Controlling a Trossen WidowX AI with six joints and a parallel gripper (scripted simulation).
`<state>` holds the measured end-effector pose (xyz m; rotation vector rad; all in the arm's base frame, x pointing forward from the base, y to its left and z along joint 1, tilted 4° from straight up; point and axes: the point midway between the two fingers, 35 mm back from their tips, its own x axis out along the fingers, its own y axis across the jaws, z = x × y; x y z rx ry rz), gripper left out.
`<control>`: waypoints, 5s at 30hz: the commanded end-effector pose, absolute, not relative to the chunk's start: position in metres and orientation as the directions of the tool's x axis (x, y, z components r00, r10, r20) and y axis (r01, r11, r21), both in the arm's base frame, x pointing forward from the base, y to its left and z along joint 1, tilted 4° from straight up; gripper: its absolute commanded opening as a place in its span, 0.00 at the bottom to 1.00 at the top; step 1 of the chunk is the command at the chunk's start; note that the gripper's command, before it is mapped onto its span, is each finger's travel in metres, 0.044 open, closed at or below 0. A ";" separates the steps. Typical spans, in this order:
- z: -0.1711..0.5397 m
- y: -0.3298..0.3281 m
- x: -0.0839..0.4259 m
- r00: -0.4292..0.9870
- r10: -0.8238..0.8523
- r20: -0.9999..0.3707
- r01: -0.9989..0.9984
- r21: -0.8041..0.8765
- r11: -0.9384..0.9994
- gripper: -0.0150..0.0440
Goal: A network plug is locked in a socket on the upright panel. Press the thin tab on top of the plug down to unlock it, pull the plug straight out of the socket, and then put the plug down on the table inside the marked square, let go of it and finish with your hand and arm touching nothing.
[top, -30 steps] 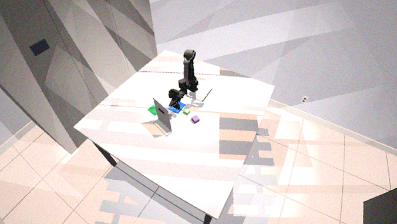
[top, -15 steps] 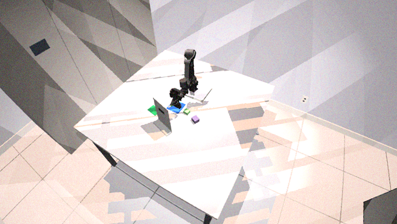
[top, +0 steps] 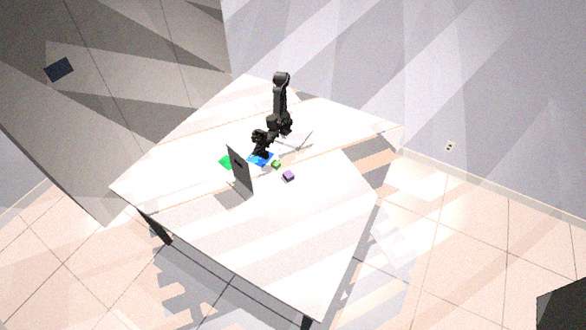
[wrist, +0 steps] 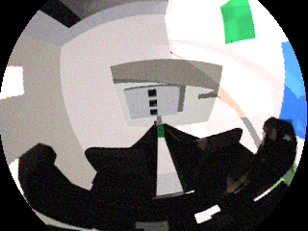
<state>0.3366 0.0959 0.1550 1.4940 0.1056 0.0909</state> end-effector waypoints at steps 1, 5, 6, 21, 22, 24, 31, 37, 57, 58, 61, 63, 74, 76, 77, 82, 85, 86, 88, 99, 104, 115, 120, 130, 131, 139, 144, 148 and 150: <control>0.163 0.097 0.336 0.992 0.123 -0.007 -0.002 0.997 0.074 0.25; 0.170 0.098 0.335 0.992 0.123 -0.007 -0.002 0.997 0.075 0.25; 0.172 0.098 0.334 0.992 0.123 -0.007 -0.002 0.997 0.074 0.25; 0.198 0.101 0.324 0.992 0.123 -0.008 -0.001 0.997 0.071 0.25; 0.200 0.101 0.323 0.992 0.123 -0.008 0.000 0.997 0.071 0.25; 0.204 0.101 0.321 0.992 0.123 -0.008 0.000 0.998 0.070 0.25; 0.215 0.101 0.314 0.992 0.123 -0.009 0.001 0.998 0.069 0.25; 0.205 0.096 0.316 0.991 0.114 -0.070 0.060 0.994 0.088 0.25; 0.151 0.062 0.305 0.908 0.044 -0.416 0.406 0.902 0.146 0.25; 0.149 0.060 0.304 0.901 0.041 -0.432 0.423 0.894 0.146 0.25; 0.141 0.055 0.299 0.876 0.029 -0.481 0.473 0.869 0.146 0.25; 0.137 0.051 0.296 0.858 0.021 -0.513 0.506 0.851 0.144 0.25; 0.114 0.031 0.270 0.736 -0.018 -0.677 0.674 0.729 0.119 0.25; 0.110 0.028 0.264 0.710 -0.024 -0.704 0.702 0.704 0.111 0.25; 0.108 0.026 0.261 0.697 -0.027 -0.717 0.715 0.691 0.107 0.25; 0.101 0.019 0.246 0.626 -0.039 -0.779 0.779 0.621 0.083 0.25; 0.097 0.015 0.236 0.583 -0.045 -0.811 0.812 0.580 0.068 0.25; 0.096 0.014 0.234 0.575 -0.046 -0.817 0.818 0.572 0.065 0.25; 0.096 0.014 0.234 0.572 -0.046 -0.819 0.820 0.569 0.064 0.25; 0.082 0.013 0.235 0.573 -0.046 -0.819 0.819 0.570 0.064 0.25; 0.075 0.012 0.236 0.573 -0.046 -0.819 0.819 0.570 0.064 0.25; 0.060 0.011 0.235 0.573 -0.046 -0.819 0.819 0.570 0.064 0.25; 0.053 0.011 0.235 0.572 -0.046 -0.819 0.820 0.569 0.064 0.25; 0.039 0.009 0.233 0.572 -0.046 -0.819 0.820 0.569 0.064 0.25; 0.038 0.009 0.233 0.572 -0.046 -0.819 0.820 0.569 0.064 0.25; 0.034 0.008 0.232 0.572 -0.046 -0.819 0.820 0.569 0.064 0.25; 0.032 0.008 0.233 0.572 -0.046 -0.819 0.820 0.569 0.064 0.25; 0.034 0.008 0.233 0.573 -0.049 -0.818 0.819 0.571 0.060 0.25; 0.034 0.008 0.233 0.573 -0.049 -0.818 0.819 0.571 0.060 0.25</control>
